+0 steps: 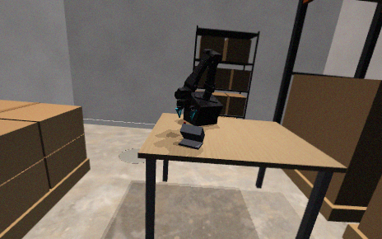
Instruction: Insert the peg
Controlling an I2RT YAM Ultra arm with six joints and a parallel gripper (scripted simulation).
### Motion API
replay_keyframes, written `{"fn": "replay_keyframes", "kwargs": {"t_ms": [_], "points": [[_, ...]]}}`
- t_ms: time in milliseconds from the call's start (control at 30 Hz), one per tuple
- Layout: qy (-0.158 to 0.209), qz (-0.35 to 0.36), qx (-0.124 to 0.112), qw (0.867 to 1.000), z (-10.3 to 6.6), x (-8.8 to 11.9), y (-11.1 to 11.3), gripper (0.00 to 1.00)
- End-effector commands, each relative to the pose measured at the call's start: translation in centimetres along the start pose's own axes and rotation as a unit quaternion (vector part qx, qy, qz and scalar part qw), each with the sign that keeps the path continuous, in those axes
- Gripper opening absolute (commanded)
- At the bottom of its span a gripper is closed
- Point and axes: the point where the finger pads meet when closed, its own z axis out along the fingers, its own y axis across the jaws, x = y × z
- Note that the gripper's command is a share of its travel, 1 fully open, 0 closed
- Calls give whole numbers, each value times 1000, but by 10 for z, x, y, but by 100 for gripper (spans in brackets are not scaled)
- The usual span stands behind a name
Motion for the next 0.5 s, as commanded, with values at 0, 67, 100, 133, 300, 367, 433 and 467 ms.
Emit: {"fn": "replay_keyframes", "kwargs": {"t_ms": [0,67,100,133,300,367,433,467], "points": [[-6,2,1,1000,8,-2,-3,100],[-6,2,1,1000,8,-2,-3,100],[-5,4,0,1000,10,0,-3,100],[-13,-2,2,1000,5,-6,-3,100],[-13,-2,2,1000,13,-7,-3,100],[-13,-2,2,1000,17,-7,-3,100],[-13,-2,2,1000,20,-8,-3,100],[-13,-2,2,1000,22,-8,-3,100]]}}
